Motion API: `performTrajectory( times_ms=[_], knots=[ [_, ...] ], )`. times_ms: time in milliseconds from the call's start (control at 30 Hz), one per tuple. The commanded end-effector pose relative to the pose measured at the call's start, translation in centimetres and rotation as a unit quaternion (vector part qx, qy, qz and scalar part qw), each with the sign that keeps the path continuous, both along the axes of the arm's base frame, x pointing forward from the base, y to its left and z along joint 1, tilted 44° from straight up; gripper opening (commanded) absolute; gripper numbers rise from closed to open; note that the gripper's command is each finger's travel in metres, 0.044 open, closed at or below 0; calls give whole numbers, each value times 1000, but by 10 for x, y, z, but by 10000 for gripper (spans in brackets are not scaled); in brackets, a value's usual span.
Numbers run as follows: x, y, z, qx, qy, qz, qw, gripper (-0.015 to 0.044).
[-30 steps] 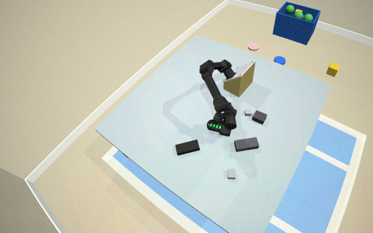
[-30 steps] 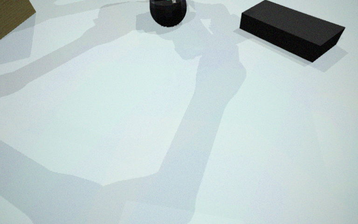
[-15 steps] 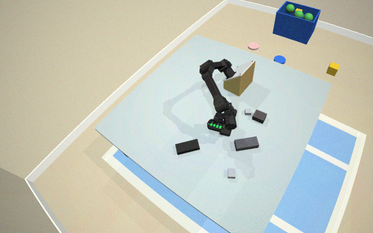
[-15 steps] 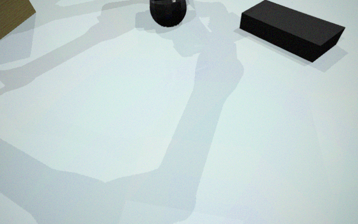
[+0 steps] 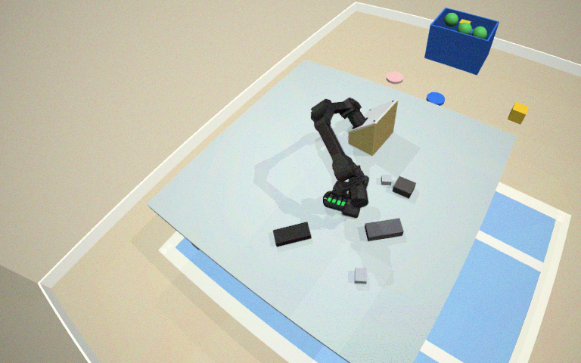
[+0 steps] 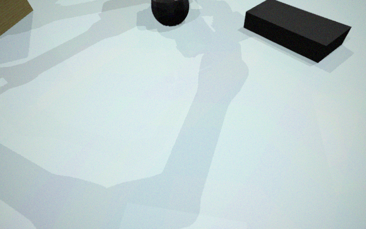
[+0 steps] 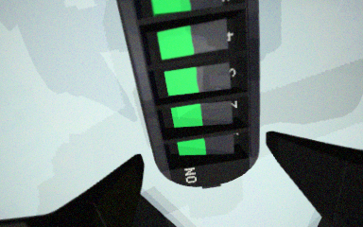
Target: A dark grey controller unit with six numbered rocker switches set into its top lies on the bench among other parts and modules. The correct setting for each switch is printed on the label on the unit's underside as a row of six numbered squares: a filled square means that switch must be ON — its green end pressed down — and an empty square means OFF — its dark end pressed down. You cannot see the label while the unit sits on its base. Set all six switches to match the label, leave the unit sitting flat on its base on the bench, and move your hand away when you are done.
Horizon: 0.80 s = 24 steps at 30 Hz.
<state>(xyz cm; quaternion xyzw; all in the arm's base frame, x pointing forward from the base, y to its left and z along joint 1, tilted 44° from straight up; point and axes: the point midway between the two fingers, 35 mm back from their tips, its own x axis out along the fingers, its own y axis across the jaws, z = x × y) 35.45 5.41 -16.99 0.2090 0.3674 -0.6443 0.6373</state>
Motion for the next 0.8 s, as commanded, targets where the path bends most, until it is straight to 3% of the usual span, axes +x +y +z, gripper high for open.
performTrajectory(
  times_ms=[0, 133, 767],
  knots=[
    [7, -6, 24, 0, 1, 0, 1000, 440],
    [16, -17, 67, -1, 1, 0, 1000, 440],
    [16, -17, 67, -1, 1, 0, 1000, 440]
  ],
)
